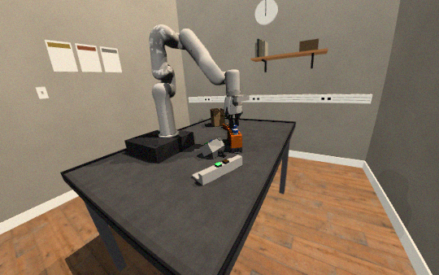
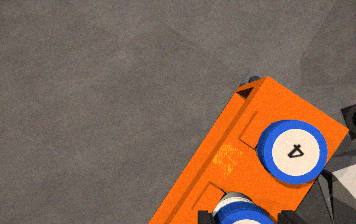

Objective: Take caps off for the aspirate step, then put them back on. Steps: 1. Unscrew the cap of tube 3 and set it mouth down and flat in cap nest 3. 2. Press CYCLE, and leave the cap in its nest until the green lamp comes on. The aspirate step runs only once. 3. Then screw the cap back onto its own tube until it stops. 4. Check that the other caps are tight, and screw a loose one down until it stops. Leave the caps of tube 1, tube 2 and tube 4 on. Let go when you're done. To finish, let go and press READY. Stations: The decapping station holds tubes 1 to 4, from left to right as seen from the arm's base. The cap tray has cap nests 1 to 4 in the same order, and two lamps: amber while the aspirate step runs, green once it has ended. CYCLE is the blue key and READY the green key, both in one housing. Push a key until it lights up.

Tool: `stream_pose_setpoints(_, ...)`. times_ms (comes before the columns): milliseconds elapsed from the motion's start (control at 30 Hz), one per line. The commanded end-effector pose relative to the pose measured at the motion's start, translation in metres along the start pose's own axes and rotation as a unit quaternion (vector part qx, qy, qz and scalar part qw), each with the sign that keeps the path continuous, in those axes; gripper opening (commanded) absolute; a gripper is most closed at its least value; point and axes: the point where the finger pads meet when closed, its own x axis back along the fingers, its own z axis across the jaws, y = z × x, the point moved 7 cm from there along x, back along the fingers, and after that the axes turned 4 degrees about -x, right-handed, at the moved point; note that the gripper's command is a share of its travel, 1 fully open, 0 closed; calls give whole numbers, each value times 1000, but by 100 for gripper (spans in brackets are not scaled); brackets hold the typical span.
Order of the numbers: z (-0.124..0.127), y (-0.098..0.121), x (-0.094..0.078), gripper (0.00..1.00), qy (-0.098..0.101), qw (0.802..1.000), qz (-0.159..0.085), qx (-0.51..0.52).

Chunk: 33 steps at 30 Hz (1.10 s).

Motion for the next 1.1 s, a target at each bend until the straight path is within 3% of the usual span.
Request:
stream_pose_setpoints(0, -1, 0, 1, 0, 0, 1000, 3, 0)
stream_pose_setpoints(1067, -1, 0, -9, 0, 0, 1000, 3, 0)
